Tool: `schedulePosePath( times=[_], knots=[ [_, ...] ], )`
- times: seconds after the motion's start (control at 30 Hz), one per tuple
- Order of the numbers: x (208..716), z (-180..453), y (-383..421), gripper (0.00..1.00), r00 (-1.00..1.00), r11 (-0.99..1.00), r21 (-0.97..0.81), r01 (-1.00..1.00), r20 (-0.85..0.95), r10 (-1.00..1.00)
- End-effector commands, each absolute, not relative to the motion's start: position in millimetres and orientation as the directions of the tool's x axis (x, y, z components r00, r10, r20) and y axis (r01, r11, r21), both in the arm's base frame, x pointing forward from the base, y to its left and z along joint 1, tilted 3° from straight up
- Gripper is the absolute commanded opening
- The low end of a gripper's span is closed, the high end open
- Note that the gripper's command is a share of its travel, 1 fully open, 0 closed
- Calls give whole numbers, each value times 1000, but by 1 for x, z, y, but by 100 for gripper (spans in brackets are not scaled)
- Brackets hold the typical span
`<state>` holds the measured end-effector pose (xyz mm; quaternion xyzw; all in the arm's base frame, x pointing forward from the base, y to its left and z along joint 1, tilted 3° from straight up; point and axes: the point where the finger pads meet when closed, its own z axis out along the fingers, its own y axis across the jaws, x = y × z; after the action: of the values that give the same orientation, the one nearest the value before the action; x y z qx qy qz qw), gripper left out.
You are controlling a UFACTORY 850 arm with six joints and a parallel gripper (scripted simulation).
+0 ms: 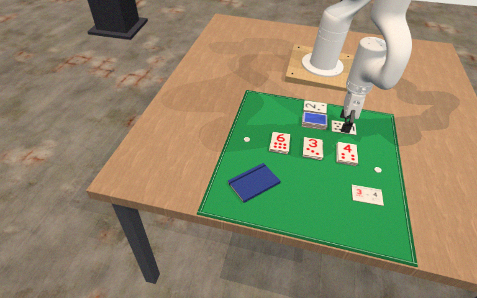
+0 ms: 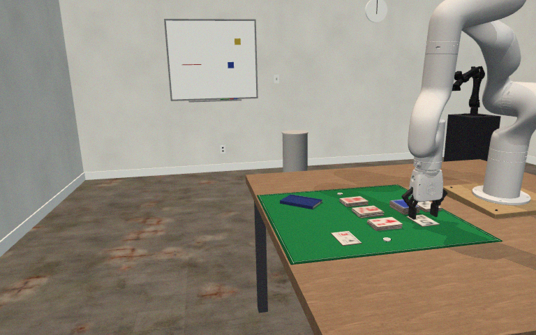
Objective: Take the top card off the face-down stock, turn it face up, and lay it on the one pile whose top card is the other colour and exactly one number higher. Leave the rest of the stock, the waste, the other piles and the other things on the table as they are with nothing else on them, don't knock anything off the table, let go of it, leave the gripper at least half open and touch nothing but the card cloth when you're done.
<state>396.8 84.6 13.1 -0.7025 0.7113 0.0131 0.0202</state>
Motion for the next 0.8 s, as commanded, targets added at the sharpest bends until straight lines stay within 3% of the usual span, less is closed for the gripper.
schedulePosePath(
  times=[0.0, 0.77],
  knots=[
    [398, 13, 85, 86, -12, 13, -11, -1000, -48, -999],
    [398, 5, 85, 86, -12, 13, -11, -1000, -47, -999]
  ],
)
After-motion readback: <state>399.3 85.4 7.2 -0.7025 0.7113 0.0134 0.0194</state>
